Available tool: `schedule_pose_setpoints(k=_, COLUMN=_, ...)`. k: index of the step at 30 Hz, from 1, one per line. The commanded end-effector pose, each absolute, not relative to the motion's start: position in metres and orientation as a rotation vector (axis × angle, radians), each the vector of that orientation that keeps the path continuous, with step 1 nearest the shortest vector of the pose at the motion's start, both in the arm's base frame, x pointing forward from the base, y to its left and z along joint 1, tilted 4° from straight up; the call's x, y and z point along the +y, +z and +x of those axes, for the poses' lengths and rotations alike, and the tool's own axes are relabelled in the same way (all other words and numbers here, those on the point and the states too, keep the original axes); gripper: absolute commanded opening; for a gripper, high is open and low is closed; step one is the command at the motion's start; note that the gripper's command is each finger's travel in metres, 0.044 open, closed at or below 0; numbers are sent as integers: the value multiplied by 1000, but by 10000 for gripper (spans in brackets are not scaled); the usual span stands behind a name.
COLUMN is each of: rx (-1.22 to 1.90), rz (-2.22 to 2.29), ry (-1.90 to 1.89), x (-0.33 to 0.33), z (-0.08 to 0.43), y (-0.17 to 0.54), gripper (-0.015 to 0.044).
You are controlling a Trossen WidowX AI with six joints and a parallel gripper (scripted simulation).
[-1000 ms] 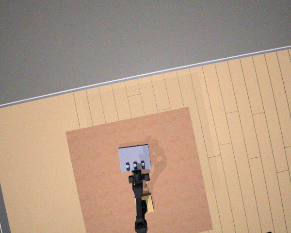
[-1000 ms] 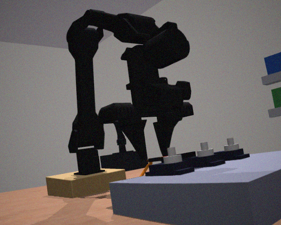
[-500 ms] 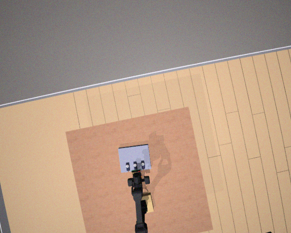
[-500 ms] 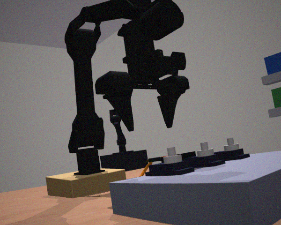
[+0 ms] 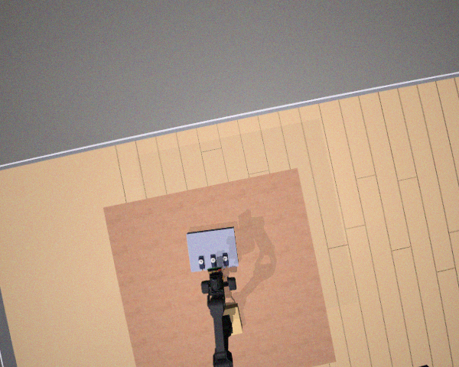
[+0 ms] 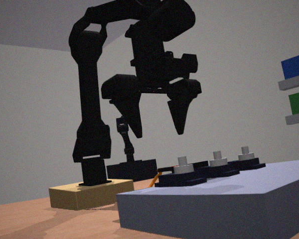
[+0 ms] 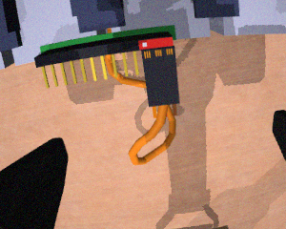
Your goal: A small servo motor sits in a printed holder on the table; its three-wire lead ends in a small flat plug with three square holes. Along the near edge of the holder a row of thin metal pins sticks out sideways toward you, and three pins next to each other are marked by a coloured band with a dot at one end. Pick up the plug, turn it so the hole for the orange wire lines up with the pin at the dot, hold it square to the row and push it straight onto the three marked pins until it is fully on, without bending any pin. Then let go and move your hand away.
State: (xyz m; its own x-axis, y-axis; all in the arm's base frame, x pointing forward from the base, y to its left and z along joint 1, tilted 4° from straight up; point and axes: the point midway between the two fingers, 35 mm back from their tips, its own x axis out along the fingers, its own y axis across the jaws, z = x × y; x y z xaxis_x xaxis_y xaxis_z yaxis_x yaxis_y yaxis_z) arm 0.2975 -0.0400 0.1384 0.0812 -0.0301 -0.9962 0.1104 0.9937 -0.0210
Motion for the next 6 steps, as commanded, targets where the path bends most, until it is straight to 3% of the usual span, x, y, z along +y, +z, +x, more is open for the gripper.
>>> schedule_pose_setpoints(k=1, rx=1484, rz=68, ry=-107, x=-40, z=297, y=139, gripper=440)
schedule_pose_setpoints(k=6, rx=1484, rz=68, ry=-107, x=-40, z=297, y=139, gripper=440)
